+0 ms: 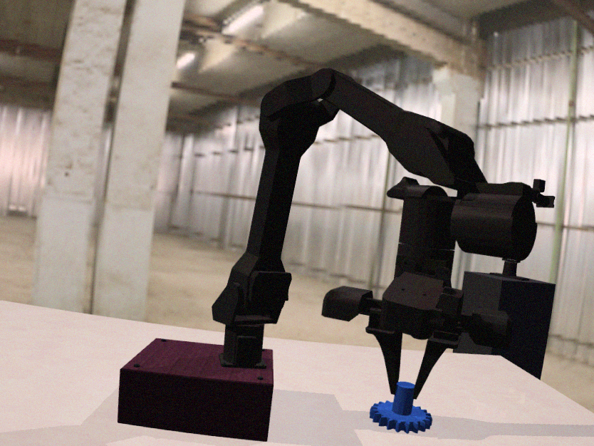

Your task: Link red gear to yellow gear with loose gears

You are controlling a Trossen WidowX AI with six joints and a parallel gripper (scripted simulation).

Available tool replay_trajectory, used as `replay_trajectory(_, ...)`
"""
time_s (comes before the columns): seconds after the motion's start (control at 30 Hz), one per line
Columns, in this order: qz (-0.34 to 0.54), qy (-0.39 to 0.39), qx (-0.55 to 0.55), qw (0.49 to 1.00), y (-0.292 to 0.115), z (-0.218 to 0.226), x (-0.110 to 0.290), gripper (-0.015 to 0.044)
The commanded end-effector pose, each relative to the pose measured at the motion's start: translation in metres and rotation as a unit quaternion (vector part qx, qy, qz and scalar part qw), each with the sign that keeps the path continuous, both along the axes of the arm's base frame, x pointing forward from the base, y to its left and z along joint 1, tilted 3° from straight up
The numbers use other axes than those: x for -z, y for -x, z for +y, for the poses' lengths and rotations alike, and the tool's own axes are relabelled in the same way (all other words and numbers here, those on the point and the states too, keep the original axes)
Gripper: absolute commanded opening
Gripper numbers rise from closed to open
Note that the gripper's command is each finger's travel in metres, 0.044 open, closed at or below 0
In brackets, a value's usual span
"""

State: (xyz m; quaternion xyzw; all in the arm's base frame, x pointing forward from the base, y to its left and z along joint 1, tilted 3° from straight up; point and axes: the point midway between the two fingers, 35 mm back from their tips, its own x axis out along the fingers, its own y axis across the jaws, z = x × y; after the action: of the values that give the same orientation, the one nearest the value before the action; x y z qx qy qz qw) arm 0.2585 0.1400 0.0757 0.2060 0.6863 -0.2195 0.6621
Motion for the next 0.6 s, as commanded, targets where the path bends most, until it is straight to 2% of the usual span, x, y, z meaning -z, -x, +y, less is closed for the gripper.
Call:
replay_trajectory(0.0,-0.004,-0.003,0.0,1.0,-0.001,0.0,-0.013,0.0)
replay_trajectory(0.37,-0.002,-0.002,-0.001,1.0,0.004,-0.002,-0.043,0.0)
replay_trajectory(0.57,-0.002,-0.002,-0.002,1.0,0.002,-0.007,-0.044,0.0)
